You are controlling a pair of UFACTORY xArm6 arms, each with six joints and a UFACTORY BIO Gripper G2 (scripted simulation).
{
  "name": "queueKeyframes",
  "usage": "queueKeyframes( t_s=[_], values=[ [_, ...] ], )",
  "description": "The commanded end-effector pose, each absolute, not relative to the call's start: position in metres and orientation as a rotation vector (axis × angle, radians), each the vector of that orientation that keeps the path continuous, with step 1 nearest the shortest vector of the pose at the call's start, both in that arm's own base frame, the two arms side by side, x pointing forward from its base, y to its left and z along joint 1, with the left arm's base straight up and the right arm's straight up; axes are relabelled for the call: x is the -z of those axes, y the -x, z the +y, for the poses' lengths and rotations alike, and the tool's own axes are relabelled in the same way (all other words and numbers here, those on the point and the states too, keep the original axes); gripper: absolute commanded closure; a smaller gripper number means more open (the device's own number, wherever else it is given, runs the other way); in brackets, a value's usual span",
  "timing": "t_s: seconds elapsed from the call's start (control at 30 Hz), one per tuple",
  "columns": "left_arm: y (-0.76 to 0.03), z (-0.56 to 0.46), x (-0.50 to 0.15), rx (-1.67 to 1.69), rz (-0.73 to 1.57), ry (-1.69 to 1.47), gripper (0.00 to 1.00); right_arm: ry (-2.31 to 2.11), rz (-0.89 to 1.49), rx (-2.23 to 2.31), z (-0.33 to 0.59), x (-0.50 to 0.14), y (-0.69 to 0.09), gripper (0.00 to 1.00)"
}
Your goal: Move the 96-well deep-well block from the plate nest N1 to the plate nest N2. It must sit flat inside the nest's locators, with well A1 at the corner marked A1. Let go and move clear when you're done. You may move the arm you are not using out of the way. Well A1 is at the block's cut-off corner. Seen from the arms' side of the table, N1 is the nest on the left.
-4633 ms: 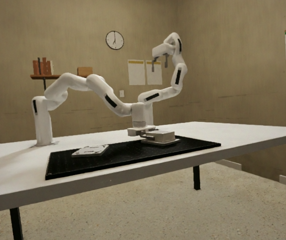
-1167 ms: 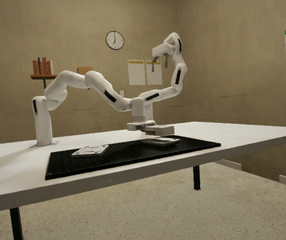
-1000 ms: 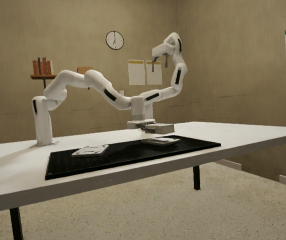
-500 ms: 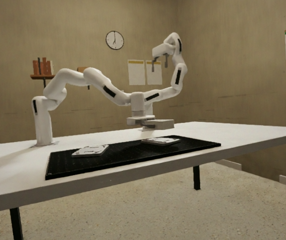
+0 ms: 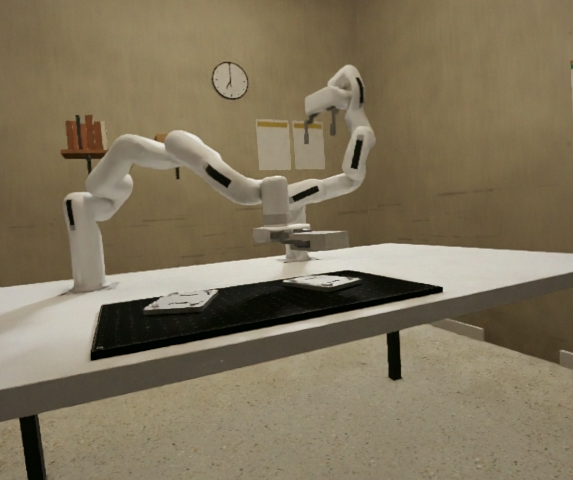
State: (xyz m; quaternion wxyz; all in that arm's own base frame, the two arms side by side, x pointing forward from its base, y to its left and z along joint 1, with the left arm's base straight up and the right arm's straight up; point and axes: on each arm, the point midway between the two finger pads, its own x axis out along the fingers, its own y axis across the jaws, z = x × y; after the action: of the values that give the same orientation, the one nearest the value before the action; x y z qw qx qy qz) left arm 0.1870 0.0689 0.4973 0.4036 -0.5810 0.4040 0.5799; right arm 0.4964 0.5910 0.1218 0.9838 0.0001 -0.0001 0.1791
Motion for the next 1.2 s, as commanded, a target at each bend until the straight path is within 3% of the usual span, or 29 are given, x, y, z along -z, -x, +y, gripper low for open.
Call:
queueKeyframes(
  t_s=[0.0, 0.33, 1.17],
  values=[
    [-0.187, 0.069, -0.498, -1.464, 1.019, 1.467, 0.00, -0.004, -0.004, -0.360, 0.592, -0.126, -0.497, 1.00],
    [-0.187, 0.069, -0.498, -1.464, 1.019, 1.467, 0.00, -0.004, -0.004, -0.360, 0.592, -0.126, -0.497, 1.00],
    [-0.187, 0.069, -0.498, -1.464, 1.019, 1.467, 0.00, -0.005, -0.002, 0.376, 0.515, -0.125, -0.498, 1.00]
  ],
)
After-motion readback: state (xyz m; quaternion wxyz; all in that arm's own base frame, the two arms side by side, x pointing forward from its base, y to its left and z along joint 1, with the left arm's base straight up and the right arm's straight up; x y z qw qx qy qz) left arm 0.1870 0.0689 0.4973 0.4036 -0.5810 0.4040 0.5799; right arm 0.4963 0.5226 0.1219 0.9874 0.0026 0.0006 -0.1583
